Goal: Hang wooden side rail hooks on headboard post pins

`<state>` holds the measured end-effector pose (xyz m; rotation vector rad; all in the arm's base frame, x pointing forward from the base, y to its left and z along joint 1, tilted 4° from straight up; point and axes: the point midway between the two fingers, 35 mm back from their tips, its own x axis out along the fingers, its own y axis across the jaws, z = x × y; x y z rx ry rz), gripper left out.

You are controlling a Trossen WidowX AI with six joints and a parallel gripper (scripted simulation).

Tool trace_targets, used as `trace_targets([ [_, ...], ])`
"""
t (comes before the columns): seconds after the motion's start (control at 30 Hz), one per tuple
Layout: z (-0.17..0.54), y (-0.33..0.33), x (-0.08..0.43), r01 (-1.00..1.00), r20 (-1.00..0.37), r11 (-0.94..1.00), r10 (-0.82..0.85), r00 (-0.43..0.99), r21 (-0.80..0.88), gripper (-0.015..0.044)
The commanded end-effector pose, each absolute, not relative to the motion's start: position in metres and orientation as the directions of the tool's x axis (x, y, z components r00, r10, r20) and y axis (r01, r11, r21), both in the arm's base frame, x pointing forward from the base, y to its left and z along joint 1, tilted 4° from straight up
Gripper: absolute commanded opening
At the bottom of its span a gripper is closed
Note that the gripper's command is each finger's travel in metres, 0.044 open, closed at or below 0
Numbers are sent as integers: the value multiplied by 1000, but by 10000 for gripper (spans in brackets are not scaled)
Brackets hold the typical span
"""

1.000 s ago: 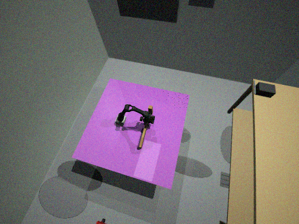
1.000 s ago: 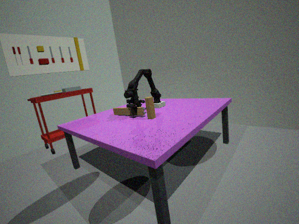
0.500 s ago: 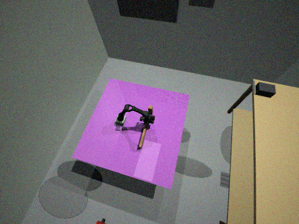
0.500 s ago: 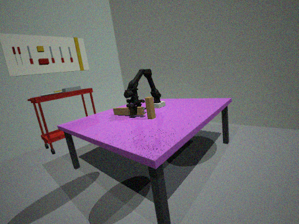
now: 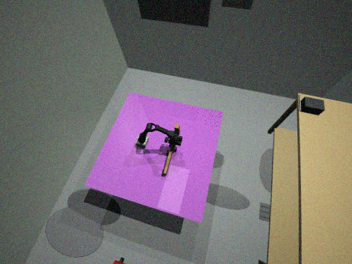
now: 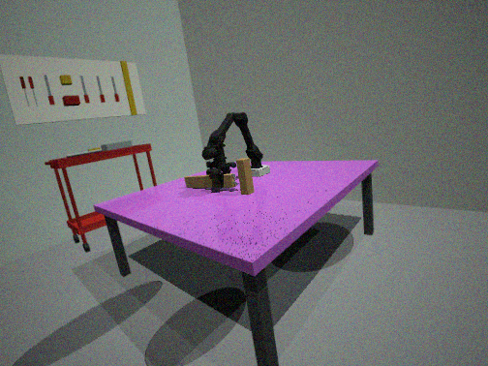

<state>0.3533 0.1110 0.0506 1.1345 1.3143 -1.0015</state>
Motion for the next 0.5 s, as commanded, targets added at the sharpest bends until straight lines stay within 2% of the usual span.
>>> trace_targets([
  [0.0,55,111,356,979,-996,195,73,47,61,0],
  [0.47,54,113,357,979,-996,195,73,47,61,0],
])
